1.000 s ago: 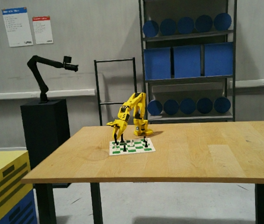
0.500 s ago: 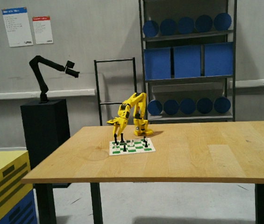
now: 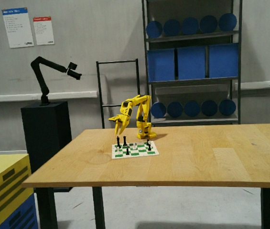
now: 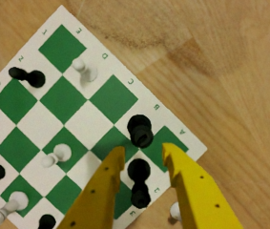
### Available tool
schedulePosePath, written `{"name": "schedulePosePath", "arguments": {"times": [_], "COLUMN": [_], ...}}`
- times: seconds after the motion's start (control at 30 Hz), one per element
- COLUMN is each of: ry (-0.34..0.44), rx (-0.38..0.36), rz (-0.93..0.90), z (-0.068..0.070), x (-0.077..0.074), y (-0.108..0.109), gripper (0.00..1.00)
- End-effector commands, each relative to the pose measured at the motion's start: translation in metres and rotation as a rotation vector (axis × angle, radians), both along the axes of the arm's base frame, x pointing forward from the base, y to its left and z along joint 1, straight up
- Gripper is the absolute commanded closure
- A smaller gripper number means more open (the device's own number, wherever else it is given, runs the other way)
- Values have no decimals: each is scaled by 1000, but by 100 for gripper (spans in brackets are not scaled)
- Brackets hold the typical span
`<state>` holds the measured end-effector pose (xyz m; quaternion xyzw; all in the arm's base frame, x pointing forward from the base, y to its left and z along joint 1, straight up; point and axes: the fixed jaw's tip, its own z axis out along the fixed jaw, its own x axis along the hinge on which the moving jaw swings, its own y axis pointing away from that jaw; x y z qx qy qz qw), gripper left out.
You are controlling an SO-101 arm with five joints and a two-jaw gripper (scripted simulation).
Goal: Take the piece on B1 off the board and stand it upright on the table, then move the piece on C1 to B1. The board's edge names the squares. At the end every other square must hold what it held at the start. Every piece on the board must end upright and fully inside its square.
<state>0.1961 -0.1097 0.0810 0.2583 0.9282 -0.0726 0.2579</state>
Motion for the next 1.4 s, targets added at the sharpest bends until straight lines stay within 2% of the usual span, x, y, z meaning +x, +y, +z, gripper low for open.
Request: {"name": "schedulePosePath", "arguments": {"times": [0.0,0.23,0.63,0.77,0.9,0.97,1.2,1.37], "ry": [-7,-7,-6,2,18,18,68,117], "rx": [2,2,3,6,13,13,23,22], "rz": [3,3,14,58,147,147,408,648], "z": [9,14,15,15,15,15,16,18], "x": [1,1,2,6,12,12,21,16], "y": [2,2,4,13,32,32,87,137], "gripper": [88,88,88,87,85,85,80,75]}}
